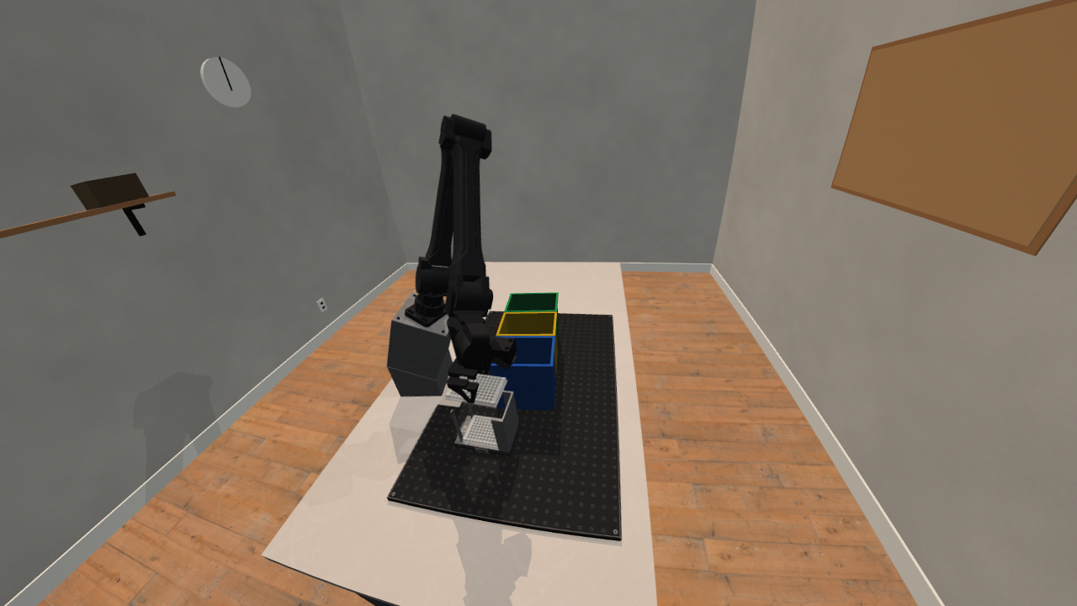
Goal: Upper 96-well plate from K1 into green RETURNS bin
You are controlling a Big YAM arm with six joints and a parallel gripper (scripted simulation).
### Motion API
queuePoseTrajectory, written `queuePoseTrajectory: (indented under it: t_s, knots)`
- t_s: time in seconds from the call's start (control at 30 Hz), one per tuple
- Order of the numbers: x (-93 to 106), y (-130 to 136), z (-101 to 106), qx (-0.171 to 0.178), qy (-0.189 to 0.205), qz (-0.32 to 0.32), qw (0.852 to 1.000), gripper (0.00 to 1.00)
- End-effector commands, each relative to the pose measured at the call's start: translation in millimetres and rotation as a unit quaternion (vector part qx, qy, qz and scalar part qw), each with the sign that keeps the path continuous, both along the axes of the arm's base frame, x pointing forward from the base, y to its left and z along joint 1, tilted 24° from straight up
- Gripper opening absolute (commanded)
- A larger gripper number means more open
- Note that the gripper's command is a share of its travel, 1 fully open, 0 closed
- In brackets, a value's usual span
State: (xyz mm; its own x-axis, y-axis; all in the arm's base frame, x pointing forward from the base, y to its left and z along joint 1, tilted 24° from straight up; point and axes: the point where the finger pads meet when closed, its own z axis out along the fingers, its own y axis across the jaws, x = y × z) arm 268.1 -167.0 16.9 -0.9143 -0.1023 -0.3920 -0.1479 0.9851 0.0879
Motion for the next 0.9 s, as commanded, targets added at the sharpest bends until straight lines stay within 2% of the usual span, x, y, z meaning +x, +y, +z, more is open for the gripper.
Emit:
queuePoseTrajectory:
  t_s: [0.0, 0.6, 0.7, 0.73, 0.87]
  knots:
    - [10.0, -17, 24, -0.019, -0.021, 0.004, 1.000, 0.00]
    - [-0.1, -21, 50, -0.021, -0.022, 0.004, 1.000, 0.00]
    - [-0.1, -21, 50, -0.021, -0.022, 0.004, 1.000, 0.00]
    - [-3.6, -12, 38, -0.011, -0.012, 0.005, 1.000, 0.00]
    - [-3.6, -12, 38, -0.011, -0.012, 0.005, 1.000, 0.00]
